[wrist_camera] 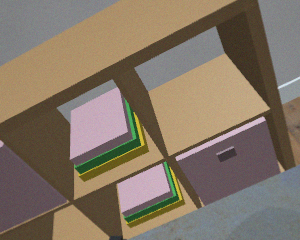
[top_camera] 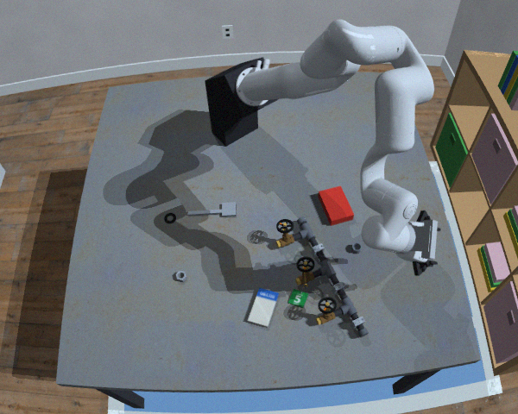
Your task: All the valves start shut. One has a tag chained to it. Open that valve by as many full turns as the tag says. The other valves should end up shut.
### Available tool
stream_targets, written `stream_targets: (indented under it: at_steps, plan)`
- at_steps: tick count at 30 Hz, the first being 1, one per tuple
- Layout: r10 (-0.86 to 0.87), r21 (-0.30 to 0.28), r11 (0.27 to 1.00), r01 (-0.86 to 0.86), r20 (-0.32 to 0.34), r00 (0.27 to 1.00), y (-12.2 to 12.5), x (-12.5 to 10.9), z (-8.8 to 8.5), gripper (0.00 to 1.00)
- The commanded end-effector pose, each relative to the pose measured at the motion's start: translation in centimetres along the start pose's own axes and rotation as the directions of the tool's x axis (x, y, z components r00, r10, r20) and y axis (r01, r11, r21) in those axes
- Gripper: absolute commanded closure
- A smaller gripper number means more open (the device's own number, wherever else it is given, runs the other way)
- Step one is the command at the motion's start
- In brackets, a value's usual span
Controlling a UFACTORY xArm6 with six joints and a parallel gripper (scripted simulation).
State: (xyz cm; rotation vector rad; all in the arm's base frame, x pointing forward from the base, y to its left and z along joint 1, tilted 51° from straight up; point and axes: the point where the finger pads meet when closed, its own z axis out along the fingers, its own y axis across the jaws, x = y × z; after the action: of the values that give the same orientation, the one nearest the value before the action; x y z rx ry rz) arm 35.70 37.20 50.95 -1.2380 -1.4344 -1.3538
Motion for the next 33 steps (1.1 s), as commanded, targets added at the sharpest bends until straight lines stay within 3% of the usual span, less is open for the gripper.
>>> stream_targets:
  at_steps: [1, 7, 9, 10, 17, 24, 26, 27, 33]
  plan:
    - [0.128, -0.067, 0.99, -0.122, 0.088, 0.988, 1.9, -3.0, -2.2, 0.0]
    - [0.286, -0.178, 0.95, -0.258, 0.154, 0.946, 4.1, -6.6, -5.1, 0.0]
    - [0.286, -0.178, 0.95, -0.258, 0.154, 0.946, 4.1, -6.6, -5.1, 0.0]
    - [0.36, -0.236, 0.919, -0.316, 0.174, 0.917, 5.0, -8.2, -6.6, 0.0]
    - [0.516, -0.371, 0.825, -0.427, 0.186, 0.836, 6.7, -11.7, -10.3, 0.0]
    - [0.665, -0.515, 0.685, -0.516, 0.151, 0.731, 8.2, -15.2, -14.6, 0.0]
    - [0.665, -0.515, 0.685, -0.516, 0.151, 0.731, 8.2, -15.2, -14.6, 0.0]
    - [0.715, -0.568, 0.62, -0.541, 0.125, 0.688, 8.6, -16.5, -16.3, 0.0]
    - [0.798, -0.661, 0.48, -0.577, 0.054, 0.601, 9.3, -18.8, -19.9, 0.0]
